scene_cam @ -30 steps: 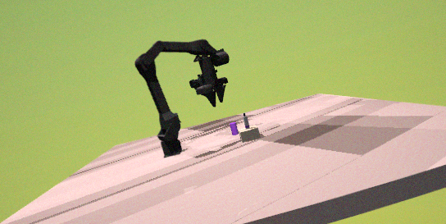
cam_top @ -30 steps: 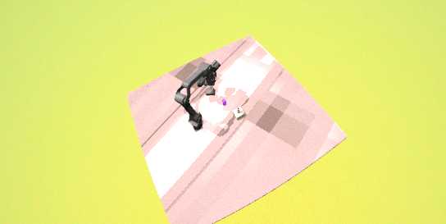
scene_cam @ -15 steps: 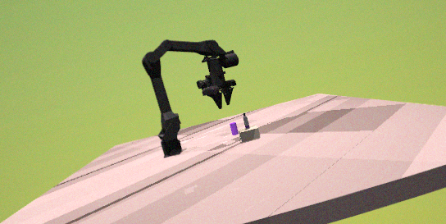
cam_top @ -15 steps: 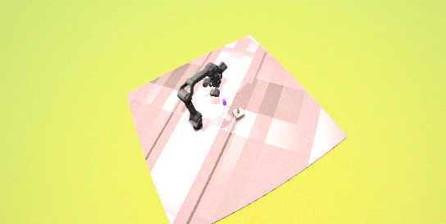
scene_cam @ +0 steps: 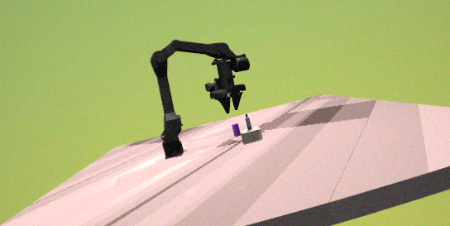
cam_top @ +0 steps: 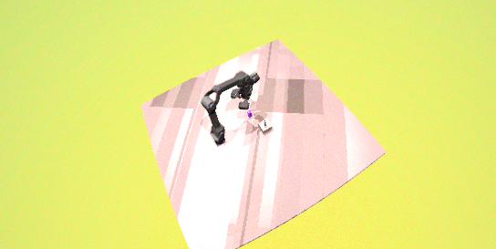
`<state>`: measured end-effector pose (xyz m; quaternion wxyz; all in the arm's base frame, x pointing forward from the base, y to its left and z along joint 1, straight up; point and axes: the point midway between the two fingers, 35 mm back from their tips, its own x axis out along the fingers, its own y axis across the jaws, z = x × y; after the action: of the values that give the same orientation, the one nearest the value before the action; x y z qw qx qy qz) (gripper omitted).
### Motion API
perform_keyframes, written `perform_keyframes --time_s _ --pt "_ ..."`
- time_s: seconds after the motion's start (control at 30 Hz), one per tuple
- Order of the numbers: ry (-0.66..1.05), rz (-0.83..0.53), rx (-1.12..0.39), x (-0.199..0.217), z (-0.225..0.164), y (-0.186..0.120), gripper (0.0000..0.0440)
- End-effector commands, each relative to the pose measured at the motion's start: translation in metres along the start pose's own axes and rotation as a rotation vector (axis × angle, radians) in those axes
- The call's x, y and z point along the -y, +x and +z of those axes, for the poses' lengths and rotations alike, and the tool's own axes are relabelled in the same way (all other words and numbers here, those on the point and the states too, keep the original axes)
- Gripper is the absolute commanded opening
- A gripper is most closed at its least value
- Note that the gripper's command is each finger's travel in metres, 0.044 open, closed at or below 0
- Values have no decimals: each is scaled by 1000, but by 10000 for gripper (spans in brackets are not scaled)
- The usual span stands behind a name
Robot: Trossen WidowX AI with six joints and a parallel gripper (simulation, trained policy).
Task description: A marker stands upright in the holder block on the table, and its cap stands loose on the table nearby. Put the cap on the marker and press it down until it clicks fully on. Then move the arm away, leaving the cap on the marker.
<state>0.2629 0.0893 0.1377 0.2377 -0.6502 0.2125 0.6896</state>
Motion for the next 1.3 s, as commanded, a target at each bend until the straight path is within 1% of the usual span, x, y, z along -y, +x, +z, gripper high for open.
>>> perform_keyframes --time_s 0.0,0.27,0.63,1.27 --pt "0 16 1 -2 -9 6 305" --pt "-6 55 25 -8 -17 20 302" --pt "-49 109 63 -18 -17 38 293" --pt "-173 144 95 -24 -13 79 251"
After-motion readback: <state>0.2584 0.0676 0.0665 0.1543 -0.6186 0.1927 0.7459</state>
